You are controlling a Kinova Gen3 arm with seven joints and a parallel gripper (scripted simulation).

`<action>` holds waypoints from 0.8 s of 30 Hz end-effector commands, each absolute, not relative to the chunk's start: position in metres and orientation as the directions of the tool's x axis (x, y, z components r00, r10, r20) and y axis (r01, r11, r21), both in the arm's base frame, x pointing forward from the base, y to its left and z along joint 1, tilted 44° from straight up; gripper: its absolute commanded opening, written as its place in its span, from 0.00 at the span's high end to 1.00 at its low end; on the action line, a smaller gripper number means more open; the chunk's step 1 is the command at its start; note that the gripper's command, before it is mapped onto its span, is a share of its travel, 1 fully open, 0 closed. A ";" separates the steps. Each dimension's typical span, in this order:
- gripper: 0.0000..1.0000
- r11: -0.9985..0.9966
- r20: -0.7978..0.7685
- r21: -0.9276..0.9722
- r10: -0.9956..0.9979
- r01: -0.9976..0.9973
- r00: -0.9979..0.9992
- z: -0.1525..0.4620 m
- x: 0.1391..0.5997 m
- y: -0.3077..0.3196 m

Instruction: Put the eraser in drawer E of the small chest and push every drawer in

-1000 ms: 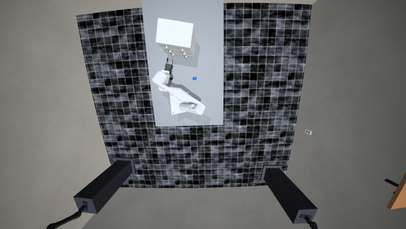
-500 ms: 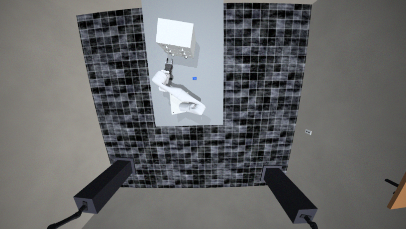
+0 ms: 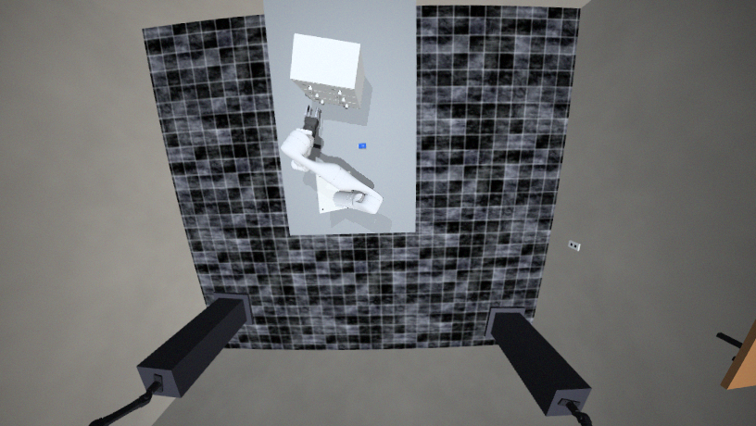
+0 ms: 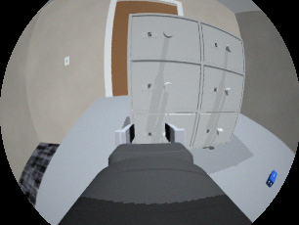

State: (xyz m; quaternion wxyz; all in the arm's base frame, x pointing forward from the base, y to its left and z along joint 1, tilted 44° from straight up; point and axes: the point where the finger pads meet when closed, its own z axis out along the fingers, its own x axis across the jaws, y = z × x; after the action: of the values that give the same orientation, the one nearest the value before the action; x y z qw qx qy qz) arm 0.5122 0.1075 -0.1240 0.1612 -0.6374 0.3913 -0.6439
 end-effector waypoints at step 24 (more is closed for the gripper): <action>0.00 -0.629 0.683 -0.720 -0.718 -0.292 -0.137 -0.105 0.514 0.128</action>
State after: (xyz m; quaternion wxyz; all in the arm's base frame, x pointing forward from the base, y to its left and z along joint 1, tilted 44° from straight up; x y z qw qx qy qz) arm 0.5130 0.1262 -0.1071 0.1648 -0.6364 0.3956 -0.6414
